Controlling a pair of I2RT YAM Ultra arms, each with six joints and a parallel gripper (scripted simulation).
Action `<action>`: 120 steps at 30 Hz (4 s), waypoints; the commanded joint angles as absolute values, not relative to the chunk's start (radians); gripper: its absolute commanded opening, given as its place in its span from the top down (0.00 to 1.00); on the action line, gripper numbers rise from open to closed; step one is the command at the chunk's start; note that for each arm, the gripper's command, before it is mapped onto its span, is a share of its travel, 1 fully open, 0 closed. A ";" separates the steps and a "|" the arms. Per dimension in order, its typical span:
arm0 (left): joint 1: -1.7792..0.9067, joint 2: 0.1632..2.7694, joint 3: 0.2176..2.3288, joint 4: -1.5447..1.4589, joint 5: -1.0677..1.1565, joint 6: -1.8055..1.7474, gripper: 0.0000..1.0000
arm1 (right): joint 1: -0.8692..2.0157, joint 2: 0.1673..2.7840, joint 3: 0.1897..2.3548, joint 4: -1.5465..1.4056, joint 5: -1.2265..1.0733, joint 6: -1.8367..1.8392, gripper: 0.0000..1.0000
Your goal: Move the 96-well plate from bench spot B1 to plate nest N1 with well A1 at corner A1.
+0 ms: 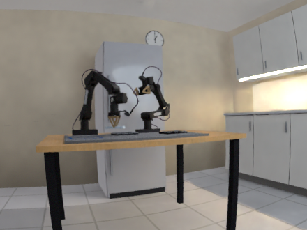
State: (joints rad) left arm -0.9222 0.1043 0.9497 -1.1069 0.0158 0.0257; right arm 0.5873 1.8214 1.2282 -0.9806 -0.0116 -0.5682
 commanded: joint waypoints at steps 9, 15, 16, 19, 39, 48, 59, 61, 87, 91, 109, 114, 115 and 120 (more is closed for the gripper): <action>-0.923 0.102 0.980 -1.095 0.014 0.024 0.00 | 0.604 1.827 1.259 -1.004 -0.002 -1.020 0.22; -0.923 0.102 0.980 -1.095 0.014 0.024 0.00 | 0.604 1.829 1.263 -1.007 -0.006 -1.087 0.22; -0.923 0.102 0.980 -1.095 0.014 0.024 0.00 | 0.604 1.830 1.263 -1.008 -0.006 -1.082 0.22; -0.923 0.102 0.980 -1.095 0.014 0.024 0.00 | 0.609 1.831 1.265 -1.011 -0.007 -1.051 0.22; -0.923 0.102 0.980 -1.095 0.014 0.024 0.00 | 0.847 1.890 1.356 -1.038 -0.009 -0.834 0.22; -0.923 0.102 0.980 -1.095 0.014 0.024 0.00 | 0.835 1.909 1.305 -0.980 -0.013 -0.836 0.22; -0.923 0.102 0.980 -1.095 0.014 0.024 0.00 | 0.835 1.911 1.306 -0.979 -0.013 -0.836 0.22; -0.923 0.102 0.980 -1.095 0.014 0.024 0.00 | 0.834 1.911 1.304 -0.958 -0.015 -0.825 0.22; -0.923 0.102 0.980 -1.095 0.014 0.024 0.00 | 0.838 1.916 1.277 -0.914 -0.008 -0.840 0.22; -0.923 0.102 0.980 -1.095 0.014 0.024 0.00 | 0.837 1.920 1.264 -0.896 -0.009 -0.839 0.22; -0.923 0.102 0.980 -1.095 0.014 0.024 0.00 | 0.841 1.967 1.243 -0.862 -0.009 -0.833 0.22; -0.923 0.102 0.980 -1.095 0.014 0.024 0.00 | 0.845 1.957 1.289 -0.920 -0.009 -0.824 0.22; -0.923 0.102 0.980 -1.095 0.014 0.024 0.00 | 0.845 1.957 1.289 -0.920 -0.009 -0.824 0.22; -0.923 0.102 0.980 -1.095 0.014 0.024 0.00 | 0.845 1.957 1.289 -0.920 -0.009 -0.824 0.22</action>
